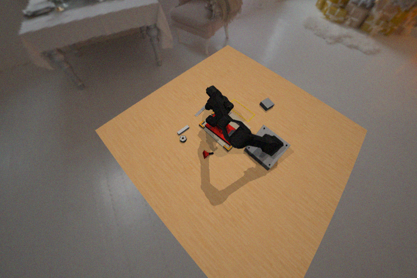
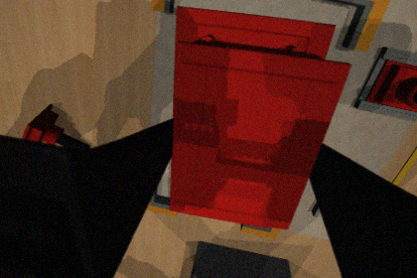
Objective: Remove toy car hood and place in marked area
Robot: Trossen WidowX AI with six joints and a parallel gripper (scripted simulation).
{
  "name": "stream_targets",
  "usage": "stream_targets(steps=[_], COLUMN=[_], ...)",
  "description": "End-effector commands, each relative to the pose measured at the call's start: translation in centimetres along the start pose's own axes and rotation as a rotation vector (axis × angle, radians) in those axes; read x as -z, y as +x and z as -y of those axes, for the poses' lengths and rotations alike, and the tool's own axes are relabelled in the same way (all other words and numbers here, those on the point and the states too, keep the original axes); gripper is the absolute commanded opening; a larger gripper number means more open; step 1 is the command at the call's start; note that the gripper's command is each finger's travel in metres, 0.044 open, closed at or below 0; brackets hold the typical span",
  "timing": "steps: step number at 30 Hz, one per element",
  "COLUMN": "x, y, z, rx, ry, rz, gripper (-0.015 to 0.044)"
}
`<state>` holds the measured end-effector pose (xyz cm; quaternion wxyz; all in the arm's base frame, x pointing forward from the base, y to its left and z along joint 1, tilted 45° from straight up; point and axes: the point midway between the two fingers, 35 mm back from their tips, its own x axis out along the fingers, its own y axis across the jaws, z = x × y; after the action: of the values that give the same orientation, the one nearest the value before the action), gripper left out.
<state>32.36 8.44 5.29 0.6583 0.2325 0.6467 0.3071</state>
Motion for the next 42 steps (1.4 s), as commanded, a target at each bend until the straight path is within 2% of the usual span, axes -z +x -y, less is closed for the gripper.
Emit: stream_targets(steps=[1,7,21,36,42], x=[-0.2,-0.2,-0.2,3.1,3.6], y=[-2.6,-2.2,-3.1,-3.3,-3.3], z=[0.0,0.6,10.4,20.5,21.4], rx=[0.007,0.004,0.033,0.022,0.019], ry=[-0.009,0.001,0.001,-0.009,-0.01], rz=[0.013,0.013,0.016,0.013,0.013], gripper=[0.0,0.0,0.0,0.0,0.0])
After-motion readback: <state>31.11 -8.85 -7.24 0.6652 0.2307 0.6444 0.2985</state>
